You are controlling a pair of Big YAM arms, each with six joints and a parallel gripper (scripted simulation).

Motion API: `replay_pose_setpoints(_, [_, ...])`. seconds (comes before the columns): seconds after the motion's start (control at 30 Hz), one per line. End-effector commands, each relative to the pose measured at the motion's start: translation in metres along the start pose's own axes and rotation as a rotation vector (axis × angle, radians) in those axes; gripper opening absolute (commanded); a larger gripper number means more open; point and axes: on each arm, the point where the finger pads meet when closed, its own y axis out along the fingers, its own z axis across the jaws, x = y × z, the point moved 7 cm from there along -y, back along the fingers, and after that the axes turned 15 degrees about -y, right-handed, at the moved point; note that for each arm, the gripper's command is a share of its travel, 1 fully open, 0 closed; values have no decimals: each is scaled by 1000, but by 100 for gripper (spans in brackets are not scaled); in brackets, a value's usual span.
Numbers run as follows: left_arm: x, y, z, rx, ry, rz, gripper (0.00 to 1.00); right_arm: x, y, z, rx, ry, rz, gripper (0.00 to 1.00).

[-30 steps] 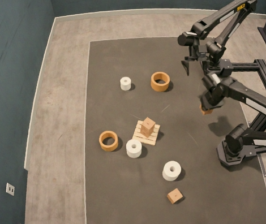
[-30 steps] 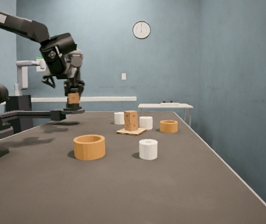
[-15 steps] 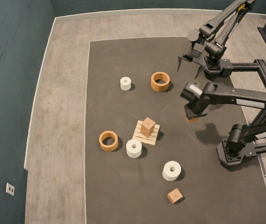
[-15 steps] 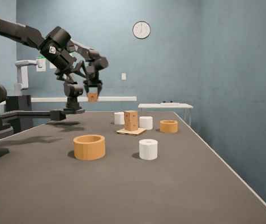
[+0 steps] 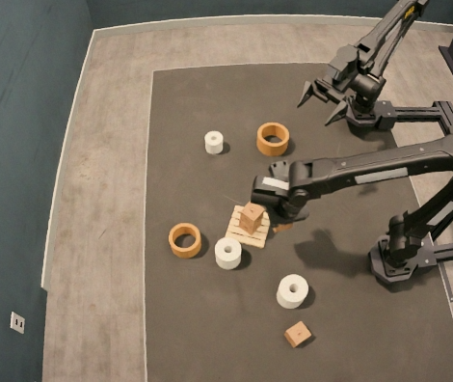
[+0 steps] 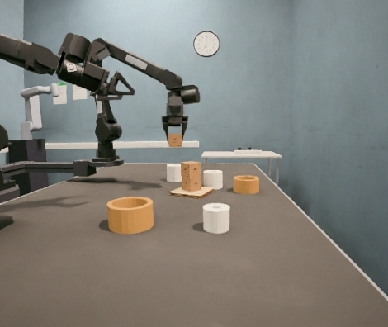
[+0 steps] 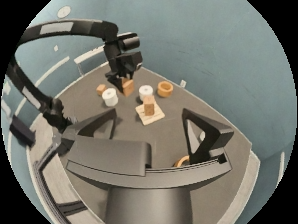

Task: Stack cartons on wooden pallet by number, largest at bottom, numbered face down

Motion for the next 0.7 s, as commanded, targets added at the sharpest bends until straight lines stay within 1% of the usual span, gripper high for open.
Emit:
replay_pose_setpoints(0.0, [14, -17, 38, 18, 40, -20, 46, 14, -3, 0, -19, 25, -61, 100])
replay_pose_setpoints(0.1, [17, -14, 51, 14, -1, -11, 46, 14, -2, 0, -21, 22, -62, 100])
replay_pose_setpoints(0.27, [48, -7, 48, 22, -25, -5, 46, 14, -2, -1, -23, 23, -62, 100])
replay_pose_setpoints(0.37, [60, -3, 44, 22, -12, -5, 46, 14, -2, -1, -23, 23, -62, 100])
replay_pose_setpoints(0.5, [65, -2, 43, 24, 13, -5, 46, 14, -2, -1, -23, 23, -62, 100])
replay_pose_setpoints(0.53, [62, -3, 46, 26, 8, -6, 46, 14, -2, -1, -23, 23, -62, 100])
replay_pose_setpoints(0.57, [61, -3, 46, 25, 10, -6, 46, 11, -1, -2, -23, 25, -43, 100])
replay_pose_setpoints(0.6, [62, -3, 47, 30, -13, -10, 46, 11, -1, -2, -23, 25, -43, 100])
replay_pose_setpoints(0.63, [56, 5, 41, 17, -42, 1, 46, 11, -1, -2, -23, 25, -43, 100])
replay_pose_setpoints(0.67, [60, -1, 38, 31, -60, -12, 46, 11, -1, -2, -23, 25, -43, 100])
